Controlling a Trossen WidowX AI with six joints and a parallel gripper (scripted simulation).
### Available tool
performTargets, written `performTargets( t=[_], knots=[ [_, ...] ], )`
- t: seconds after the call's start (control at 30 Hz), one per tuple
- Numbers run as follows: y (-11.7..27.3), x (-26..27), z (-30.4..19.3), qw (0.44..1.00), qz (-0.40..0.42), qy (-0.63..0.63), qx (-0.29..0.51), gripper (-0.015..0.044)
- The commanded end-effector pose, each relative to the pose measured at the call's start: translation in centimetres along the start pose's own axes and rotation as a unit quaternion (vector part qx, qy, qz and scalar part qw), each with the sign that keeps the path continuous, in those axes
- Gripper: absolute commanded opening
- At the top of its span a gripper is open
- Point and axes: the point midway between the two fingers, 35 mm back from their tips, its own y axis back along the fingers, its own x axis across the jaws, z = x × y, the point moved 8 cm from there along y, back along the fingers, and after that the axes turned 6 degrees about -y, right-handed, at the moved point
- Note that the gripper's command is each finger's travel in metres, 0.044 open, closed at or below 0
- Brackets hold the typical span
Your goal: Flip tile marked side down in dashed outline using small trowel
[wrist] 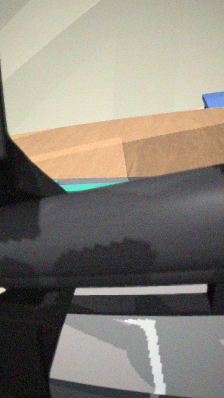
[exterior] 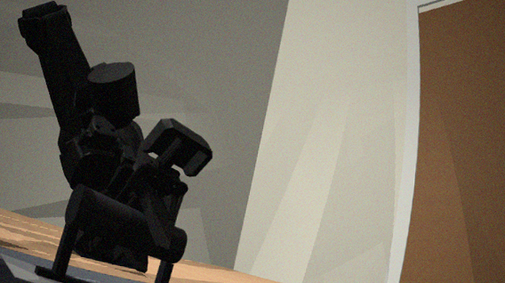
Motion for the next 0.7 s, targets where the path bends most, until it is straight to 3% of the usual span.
performTargets(
  t=[0.0, 0.67],
  knots=[
    [0.1, 0.0, -1.0, 1.000, 0.000, 0.002, 0.004, 0.0000],
    [0.5, 0.1, -2.8, 1.000, -0.001, -0.014, 0.016, 0.0000]
  ],
)
